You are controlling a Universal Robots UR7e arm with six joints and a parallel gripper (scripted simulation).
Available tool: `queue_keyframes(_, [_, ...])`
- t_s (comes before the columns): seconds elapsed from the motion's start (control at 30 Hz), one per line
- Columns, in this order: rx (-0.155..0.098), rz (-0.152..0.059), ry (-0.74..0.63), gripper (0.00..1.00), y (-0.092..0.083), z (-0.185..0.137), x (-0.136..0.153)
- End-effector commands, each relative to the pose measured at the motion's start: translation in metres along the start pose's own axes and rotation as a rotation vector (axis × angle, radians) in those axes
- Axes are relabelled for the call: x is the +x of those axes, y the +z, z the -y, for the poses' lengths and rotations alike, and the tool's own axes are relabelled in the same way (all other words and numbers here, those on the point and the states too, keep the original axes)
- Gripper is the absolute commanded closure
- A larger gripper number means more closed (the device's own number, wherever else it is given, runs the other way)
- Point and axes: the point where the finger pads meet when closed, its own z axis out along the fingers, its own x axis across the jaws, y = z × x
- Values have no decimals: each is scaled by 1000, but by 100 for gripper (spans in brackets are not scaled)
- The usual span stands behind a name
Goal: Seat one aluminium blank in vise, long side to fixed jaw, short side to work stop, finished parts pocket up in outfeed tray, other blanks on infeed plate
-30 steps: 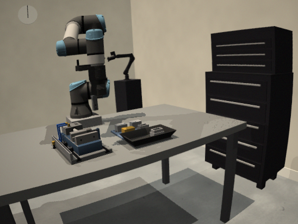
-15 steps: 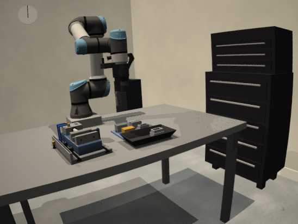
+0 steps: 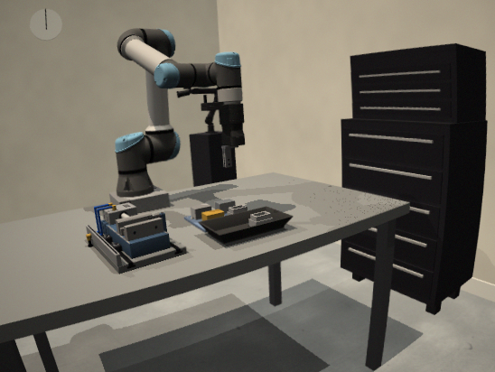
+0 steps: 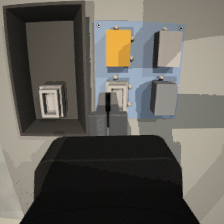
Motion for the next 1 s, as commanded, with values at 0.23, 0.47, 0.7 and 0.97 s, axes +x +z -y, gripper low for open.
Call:
queue_keyframes(0.23, [6,2,20,0,-1,-34,16])
queue_keyframes(0.47, [6,2,20,0,-1,-34,16])
queue_keyframes(0.7, [6,2,20,0,-1,-34,16])
queue_keyframes(0.97, [6,2,20,0,-1,-34,16])
